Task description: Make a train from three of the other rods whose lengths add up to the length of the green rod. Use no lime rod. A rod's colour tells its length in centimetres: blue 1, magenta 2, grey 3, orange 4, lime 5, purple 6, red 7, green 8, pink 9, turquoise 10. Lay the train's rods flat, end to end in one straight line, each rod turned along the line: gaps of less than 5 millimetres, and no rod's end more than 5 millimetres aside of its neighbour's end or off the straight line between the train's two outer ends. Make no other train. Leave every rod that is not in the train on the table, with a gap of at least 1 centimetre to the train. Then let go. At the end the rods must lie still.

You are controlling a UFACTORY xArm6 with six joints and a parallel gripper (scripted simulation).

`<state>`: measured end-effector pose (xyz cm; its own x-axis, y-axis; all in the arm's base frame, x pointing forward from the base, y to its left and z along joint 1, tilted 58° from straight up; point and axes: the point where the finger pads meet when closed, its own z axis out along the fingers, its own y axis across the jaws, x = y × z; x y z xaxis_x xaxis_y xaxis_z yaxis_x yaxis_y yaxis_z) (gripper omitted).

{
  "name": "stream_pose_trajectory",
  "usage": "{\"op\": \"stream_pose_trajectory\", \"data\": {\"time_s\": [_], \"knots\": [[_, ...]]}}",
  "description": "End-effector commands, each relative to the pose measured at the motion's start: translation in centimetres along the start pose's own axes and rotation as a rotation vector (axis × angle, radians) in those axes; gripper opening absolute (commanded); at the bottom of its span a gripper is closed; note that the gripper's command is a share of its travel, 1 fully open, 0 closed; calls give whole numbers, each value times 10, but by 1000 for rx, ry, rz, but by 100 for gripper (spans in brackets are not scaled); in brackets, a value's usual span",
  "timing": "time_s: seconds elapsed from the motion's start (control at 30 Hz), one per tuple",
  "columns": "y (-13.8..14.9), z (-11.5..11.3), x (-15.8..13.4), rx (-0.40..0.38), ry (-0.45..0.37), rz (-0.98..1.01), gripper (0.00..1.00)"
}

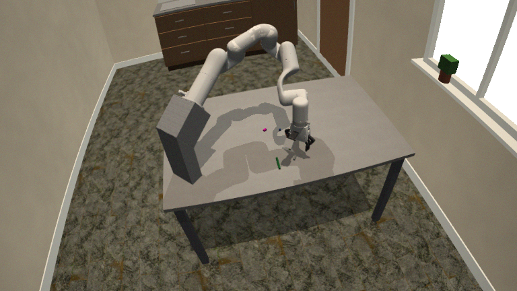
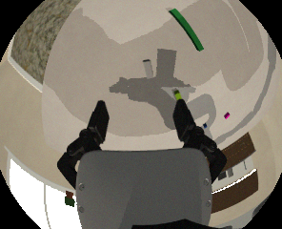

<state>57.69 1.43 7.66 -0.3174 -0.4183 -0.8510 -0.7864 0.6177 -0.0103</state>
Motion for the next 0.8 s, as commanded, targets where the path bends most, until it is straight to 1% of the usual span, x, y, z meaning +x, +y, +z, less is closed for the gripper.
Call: {"op": "stream_pose_trajectory", "data": {"time_s": [0.0,0.5,0.63,0.77], "knots": [[-1,-1,0,2,0,0,100],[-1,-1,0,2,0,17,100],[0,-1,-1,2,0,73,100],[1,-1,-2,2,0,181,100]]}}
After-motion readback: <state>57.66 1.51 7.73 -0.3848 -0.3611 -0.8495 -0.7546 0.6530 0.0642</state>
